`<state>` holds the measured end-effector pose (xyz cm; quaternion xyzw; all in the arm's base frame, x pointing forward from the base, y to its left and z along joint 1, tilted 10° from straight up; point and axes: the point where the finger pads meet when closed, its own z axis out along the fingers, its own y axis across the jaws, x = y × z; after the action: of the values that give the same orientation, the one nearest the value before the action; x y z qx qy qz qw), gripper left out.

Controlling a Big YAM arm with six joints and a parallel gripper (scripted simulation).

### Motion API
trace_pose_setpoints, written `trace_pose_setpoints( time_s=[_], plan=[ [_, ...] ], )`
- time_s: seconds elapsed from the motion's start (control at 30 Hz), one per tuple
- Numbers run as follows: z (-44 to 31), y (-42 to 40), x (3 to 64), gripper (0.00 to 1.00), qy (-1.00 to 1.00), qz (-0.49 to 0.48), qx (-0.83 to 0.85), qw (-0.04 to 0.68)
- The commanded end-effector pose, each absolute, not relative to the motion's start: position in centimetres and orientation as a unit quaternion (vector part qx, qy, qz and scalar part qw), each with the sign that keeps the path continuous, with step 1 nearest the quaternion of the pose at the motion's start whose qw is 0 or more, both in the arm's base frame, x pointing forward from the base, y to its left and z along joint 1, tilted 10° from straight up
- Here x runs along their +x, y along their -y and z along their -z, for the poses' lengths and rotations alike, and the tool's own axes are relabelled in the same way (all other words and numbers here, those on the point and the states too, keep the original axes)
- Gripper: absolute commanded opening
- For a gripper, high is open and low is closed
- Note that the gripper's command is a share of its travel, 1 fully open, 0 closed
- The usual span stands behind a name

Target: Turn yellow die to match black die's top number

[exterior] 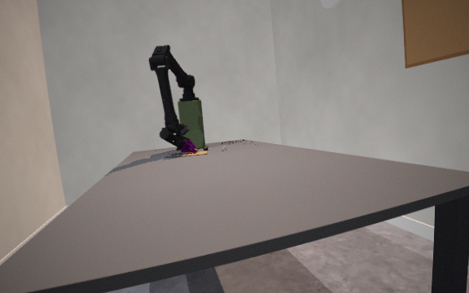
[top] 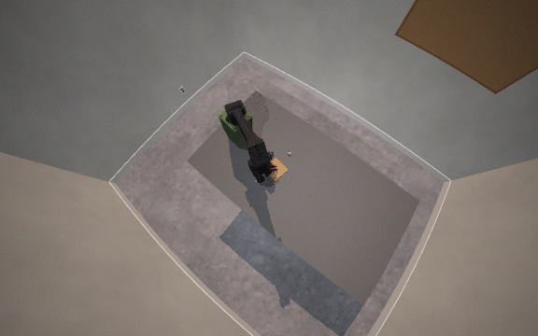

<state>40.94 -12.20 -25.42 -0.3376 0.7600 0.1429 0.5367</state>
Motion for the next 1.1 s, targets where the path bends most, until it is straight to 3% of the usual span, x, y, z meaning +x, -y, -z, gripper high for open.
trace_pose_setpoints(
  time_s=[0.0,0.87,1.07],
  plan=[
    [25.46,12.25,41.56,0.14,-0.757,-0.14,-0.341,0.54],
    [25.46,12.25,41.56,0.14,-0.757,-0.14,-0.341,0.54],
    [25.46,12.25,41.56,0.22,-0.757,-0.14,-0.341,0.54]
  ],
)
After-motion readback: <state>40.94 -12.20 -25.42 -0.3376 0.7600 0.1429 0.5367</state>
